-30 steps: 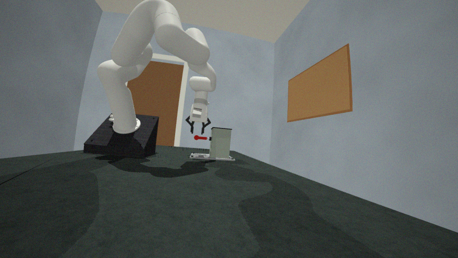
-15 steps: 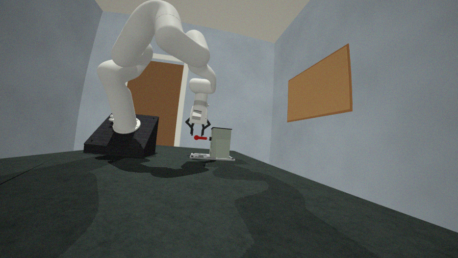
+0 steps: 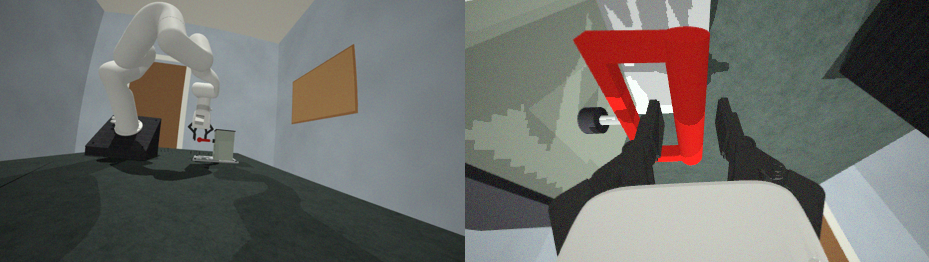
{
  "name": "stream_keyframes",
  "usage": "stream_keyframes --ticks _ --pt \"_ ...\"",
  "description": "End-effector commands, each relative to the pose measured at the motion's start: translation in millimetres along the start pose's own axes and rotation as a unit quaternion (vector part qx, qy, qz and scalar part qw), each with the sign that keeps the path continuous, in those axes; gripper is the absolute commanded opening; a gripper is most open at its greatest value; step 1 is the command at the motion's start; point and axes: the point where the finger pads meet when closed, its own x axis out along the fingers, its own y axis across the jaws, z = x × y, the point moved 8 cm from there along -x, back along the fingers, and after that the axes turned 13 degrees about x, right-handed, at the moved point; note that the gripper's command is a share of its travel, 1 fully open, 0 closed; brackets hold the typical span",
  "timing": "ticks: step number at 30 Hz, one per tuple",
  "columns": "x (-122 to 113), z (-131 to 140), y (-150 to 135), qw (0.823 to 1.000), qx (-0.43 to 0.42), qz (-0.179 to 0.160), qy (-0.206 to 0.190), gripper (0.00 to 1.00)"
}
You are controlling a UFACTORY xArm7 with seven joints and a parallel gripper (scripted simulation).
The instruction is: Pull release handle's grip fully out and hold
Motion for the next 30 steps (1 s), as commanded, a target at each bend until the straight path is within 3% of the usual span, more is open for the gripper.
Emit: stream_keyframes --ticks 1,30 --pt "2.1 0.9 -0.5 1.000 0.000 -0.002 -0.002 0.54" --pt "10.6 0.9 -0.5 1.000 0.000 -0.002 -0.002 0.54"
